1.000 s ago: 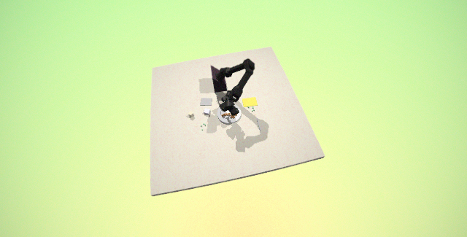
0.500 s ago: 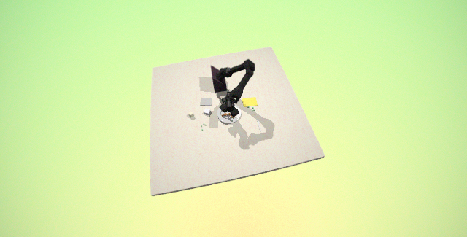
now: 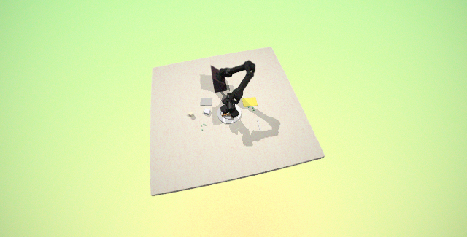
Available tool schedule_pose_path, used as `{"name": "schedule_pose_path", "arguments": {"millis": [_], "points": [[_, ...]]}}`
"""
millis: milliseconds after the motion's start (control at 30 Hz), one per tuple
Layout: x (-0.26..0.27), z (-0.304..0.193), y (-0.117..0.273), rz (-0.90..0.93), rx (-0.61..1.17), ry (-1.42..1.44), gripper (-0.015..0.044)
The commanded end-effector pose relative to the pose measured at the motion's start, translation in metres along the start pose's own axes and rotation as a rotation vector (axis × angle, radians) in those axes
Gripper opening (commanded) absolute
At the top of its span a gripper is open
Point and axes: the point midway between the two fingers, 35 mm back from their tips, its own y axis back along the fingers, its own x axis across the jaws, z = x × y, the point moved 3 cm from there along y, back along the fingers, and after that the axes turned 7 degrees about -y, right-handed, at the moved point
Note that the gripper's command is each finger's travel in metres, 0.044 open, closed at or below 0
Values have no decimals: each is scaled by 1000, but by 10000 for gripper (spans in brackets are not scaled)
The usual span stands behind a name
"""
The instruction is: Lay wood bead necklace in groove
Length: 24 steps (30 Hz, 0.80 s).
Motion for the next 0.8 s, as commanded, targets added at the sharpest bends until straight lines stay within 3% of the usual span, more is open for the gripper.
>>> {"name": "schedule_pose_path", "arguments": {"millis": [0, 500, 767], "points": [[0, 0, 0, -2, -3, 1, 100], [0, 0, 0, -2, -3, 1, 0], [0, 0, 0, -2, -3, 1, 0]]}}
